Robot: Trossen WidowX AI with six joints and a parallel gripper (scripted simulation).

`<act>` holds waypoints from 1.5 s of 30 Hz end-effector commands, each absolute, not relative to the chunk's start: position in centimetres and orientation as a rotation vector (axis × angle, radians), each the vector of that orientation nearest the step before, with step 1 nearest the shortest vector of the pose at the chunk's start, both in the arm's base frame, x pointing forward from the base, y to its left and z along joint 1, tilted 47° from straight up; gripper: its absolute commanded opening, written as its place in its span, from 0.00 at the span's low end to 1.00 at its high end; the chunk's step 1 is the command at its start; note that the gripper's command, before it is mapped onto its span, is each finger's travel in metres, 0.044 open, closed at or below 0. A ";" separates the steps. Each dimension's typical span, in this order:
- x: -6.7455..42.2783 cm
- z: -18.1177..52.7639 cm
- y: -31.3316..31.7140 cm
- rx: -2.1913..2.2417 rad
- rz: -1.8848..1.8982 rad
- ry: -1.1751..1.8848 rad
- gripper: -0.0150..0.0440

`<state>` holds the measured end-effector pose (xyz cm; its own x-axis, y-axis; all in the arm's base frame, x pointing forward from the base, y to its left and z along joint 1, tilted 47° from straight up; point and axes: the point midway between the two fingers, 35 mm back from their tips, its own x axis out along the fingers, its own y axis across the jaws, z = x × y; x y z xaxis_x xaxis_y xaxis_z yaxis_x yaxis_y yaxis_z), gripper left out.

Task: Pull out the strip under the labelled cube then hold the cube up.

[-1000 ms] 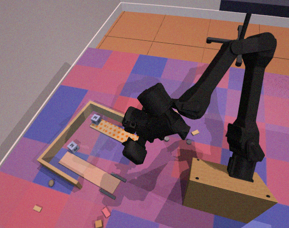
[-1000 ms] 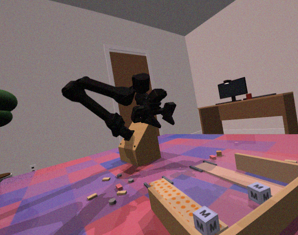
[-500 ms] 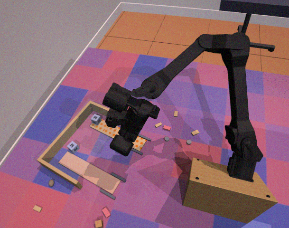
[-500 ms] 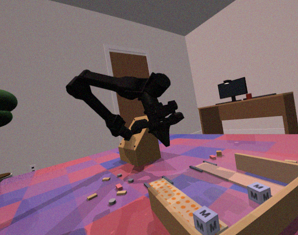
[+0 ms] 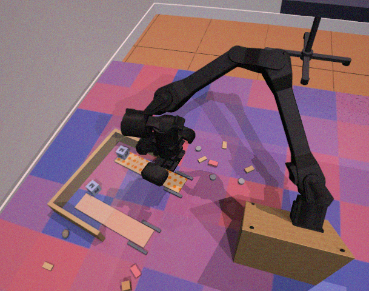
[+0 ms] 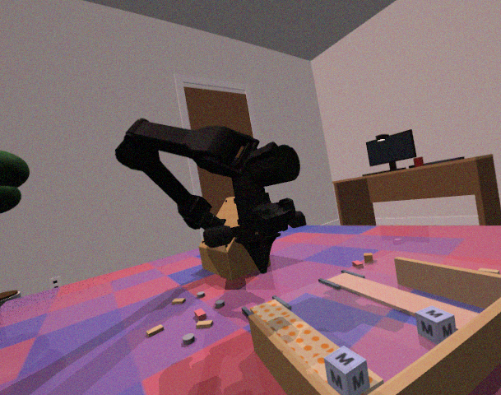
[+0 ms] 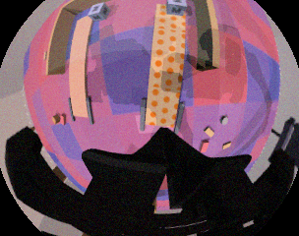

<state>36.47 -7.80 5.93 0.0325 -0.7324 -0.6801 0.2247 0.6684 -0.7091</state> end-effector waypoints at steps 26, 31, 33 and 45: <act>36.8 3.2 -11.0 -0.459 -0.785 1.352 0.25; 36.7 2.7 -11.6 -0.460 -0.785 1.352 0.25; 36.7 2.4 -11.9 -0.460 -0.786 1.352 0.25; 36.5 1.4 -13.0 -0.463 -0.788 1.351 0.25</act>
<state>36.84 -12.89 1.84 0.0308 -0.7330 -0.6795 0.2431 0.6649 -0.7062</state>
